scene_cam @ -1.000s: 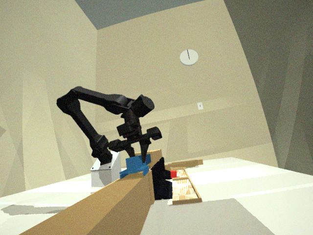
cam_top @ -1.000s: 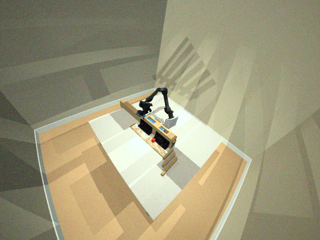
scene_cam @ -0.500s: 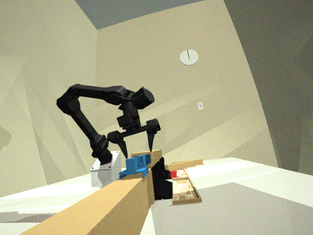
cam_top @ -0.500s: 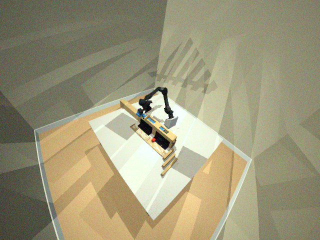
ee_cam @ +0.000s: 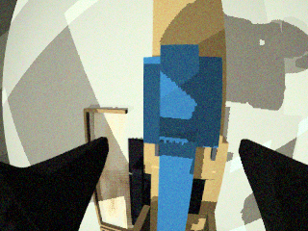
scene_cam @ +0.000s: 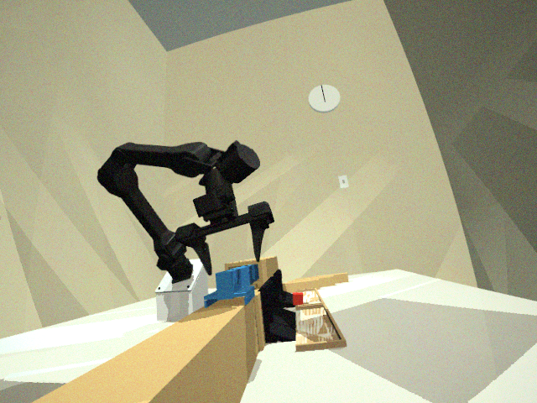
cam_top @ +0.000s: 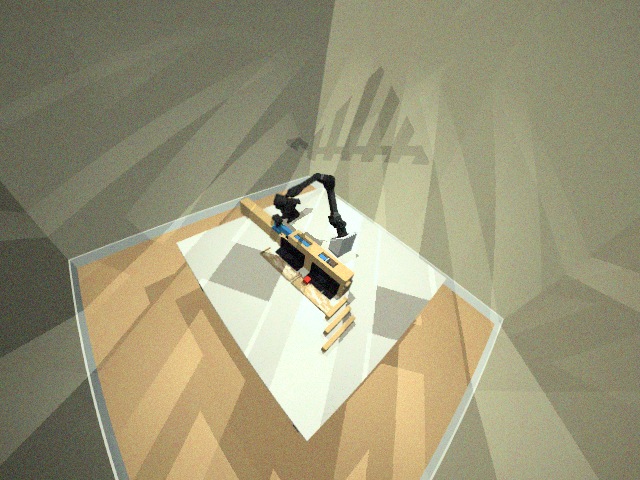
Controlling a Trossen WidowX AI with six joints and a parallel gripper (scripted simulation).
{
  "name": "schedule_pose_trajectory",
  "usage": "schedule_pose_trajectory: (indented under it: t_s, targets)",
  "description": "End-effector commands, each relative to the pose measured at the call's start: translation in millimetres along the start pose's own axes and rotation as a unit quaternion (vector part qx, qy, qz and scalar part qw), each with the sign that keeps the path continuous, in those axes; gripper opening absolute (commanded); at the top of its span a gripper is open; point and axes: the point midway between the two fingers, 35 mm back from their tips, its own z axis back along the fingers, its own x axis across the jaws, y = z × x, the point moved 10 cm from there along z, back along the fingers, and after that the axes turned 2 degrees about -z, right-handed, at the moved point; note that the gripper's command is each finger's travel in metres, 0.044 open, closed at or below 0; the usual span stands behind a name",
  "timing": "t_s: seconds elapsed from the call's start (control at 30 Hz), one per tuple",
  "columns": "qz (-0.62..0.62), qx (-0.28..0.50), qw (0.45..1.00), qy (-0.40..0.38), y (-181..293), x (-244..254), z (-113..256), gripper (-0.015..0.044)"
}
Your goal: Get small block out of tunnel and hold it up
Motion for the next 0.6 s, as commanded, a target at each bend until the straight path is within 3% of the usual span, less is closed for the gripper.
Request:
schedule_pose_trajectory:
  t_s: [0.0,0.57]
  targets:
    - [0.002,0.003,1.0,-0.002,1,-1,-6,0.044]
    - [0.002,0.002,1.0,-0.002,6,-6,-32,0.044]
